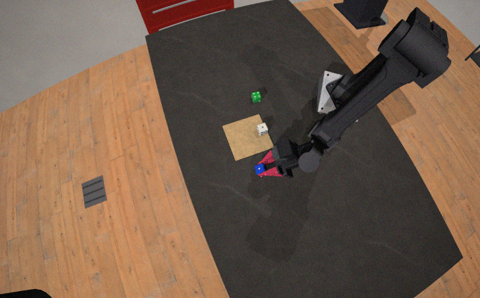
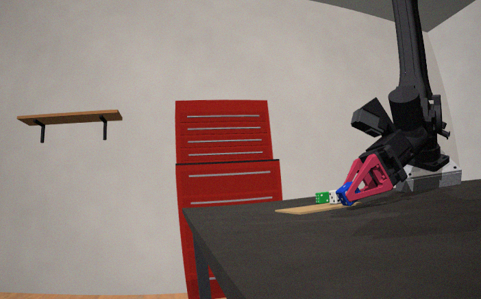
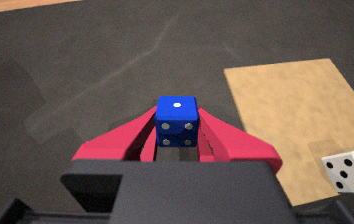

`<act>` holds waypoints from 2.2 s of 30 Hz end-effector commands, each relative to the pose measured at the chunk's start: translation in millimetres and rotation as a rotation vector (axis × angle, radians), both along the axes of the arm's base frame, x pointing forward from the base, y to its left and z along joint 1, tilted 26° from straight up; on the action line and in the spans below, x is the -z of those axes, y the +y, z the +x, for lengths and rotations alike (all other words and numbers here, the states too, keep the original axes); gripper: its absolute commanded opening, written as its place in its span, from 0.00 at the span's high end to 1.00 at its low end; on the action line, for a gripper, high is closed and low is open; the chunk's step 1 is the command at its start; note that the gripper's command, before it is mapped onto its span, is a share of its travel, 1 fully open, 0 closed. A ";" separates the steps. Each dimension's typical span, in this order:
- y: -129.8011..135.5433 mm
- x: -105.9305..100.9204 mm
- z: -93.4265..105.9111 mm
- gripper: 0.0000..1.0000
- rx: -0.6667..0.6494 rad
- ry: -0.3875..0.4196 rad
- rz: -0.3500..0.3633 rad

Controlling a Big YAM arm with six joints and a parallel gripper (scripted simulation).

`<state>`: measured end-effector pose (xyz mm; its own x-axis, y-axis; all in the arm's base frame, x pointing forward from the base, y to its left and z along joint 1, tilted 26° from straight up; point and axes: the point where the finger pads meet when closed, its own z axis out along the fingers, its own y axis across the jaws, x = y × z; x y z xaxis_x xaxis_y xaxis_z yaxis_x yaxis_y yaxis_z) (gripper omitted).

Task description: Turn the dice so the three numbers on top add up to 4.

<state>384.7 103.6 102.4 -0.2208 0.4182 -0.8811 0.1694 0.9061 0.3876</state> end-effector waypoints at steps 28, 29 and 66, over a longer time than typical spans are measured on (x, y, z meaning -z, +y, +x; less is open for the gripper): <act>3.3 -20.1 7.6 0.74 0.008 -0.061 0.037; 3.3 -20.1 7.6 0.74 0.008 -0.061 0.037; 8.4 -6.2 10.7 0.74 0.004 -0.051 0.032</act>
